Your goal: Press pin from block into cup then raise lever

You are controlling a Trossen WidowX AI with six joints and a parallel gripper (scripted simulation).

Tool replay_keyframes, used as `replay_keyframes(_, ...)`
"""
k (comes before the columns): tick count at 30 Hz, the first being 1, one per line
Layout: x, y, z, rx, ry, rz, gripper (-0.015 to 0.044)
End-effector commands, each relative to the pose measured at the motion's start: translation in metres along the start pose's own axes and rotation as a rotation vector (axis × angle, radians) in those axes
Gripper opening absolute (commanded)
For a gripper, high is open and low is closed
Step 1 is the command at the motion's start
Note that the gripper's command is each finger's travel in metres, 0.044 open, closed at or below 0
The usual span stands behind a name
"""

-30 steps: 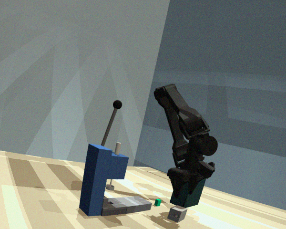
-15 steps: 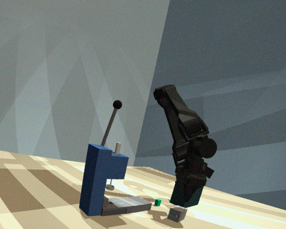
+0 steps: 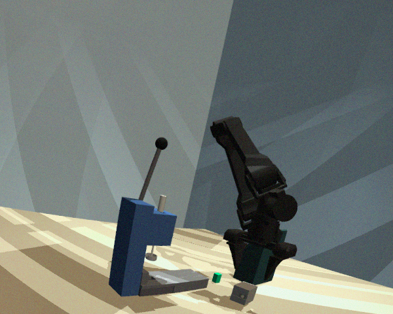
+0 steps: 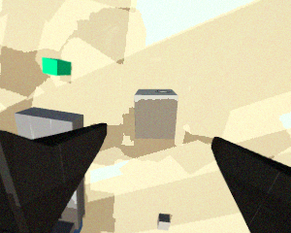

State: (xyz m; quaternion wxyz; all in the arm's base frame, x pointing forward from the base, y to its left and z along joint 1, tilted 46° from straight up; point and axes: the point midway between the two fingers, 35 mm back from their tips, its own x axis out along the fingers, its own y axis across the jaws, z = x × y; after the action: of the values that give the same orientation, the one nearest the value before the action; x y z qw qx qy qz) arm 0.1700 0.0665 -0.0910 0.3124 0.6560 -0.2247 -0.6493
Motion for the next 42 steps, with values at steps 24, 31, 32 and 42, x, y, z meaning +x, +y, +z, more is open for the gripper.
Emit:
replay_keyframes(24,0.033,0.003,0.002,-0.108,-0.004,0.011,0.044)
replay_keyframes(31,0.044,0.003,0.002,-0.108,-0.004,0.011,0.044)
replay_keyframes(32,0.046,0.003,0.002,-0.108,-0.004,0.011,0.044)
replay_keyframes(42,0.061,0.004,0.003,-0.108,-0.005,0.013,0.044)
